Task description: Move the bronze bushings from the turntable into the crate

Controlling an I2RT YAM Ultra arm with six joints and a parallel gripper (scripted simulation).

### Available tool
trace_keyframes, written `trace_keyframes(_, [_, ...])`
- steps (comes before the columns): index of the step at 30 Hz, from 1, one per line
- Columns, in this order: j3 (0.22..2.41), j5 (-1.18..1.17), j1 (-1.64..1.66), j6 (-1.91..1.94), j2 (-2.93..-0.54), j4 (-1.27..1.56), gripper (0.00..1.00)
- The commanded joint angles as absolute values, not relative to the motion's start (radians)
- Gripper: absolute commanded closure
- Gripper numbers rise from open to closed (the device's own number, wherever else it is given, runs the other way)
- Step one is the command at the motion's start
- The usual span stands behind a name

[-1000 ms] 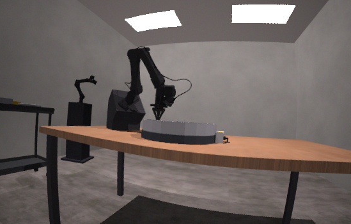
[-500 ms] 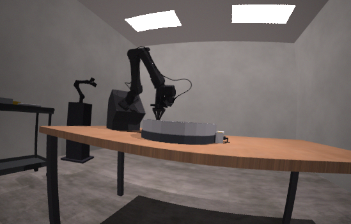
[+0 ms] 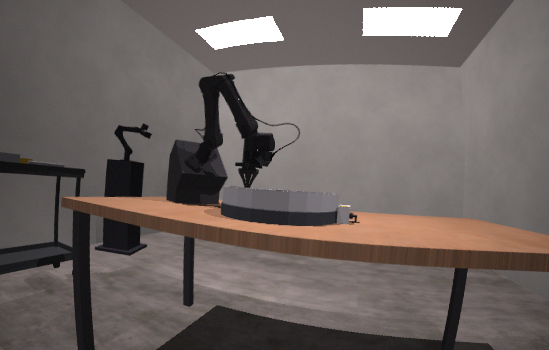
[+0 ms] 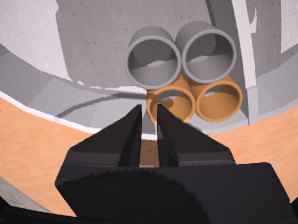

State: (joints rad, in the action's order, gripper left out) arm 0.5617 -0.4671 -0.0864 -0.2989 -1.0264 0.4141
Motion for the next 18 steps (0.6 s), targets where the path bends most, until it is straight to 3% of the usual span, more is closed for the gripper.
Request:
trace_keyframes(1, [0.584,-0.461,-0.092,-0.294,-1.024,0.397,0.87])
trace_keyframes(18, [0.559,-0.457,-0.097,-0.288,-1.003,0.394,0.87])
